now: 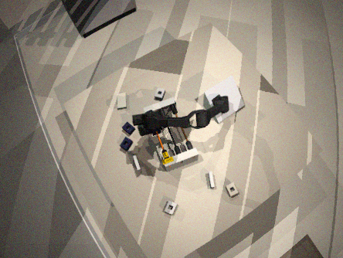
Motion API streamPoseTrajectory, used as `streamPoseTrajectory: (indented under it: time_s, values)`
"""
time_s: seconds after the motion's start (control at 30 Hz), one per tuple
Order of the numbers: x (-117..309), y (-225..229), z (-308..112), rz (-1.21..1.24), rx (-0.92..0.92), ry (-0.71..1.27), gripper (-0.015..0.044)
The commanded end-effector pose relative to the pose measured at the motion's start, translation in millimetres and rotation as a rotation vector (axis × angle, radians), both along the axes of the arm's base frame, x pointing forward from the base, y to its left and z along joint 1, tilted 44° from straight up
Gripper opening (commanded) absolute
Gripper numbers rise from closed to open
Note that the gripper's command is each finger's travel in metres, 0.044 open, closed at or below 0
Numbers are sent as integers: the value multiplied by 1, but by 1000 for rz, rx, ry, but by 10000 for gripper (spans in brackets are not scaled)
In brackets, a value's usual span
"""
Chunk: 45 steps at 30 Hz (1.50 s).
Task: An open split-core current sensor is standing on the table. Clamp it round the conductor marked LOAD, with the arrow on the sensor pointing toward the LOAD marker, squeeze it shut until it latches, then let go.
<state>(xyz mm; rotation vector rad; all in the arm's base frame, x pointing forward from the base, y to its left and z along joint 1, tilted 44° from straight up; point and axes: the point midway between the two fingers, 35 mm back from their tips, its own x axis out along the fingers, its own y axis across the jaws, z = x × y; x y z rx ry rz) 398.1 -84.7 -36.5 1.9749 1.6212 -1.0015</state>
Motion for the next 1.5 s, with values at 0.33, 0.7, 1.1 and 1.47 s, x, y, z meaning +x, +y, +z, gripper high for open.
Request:
streamPoseTrajectory:
  time_s: [0.33,0.7,1.1,1.47]
  values:
    - [0,0,0,-1,0,0,440]
    - [-28,-55,63,-141,-54,-149,440]
    - [-38,-66,78,-177,-72,-186,440]
    - [-38,-66,78,-177,-72,-186,440]
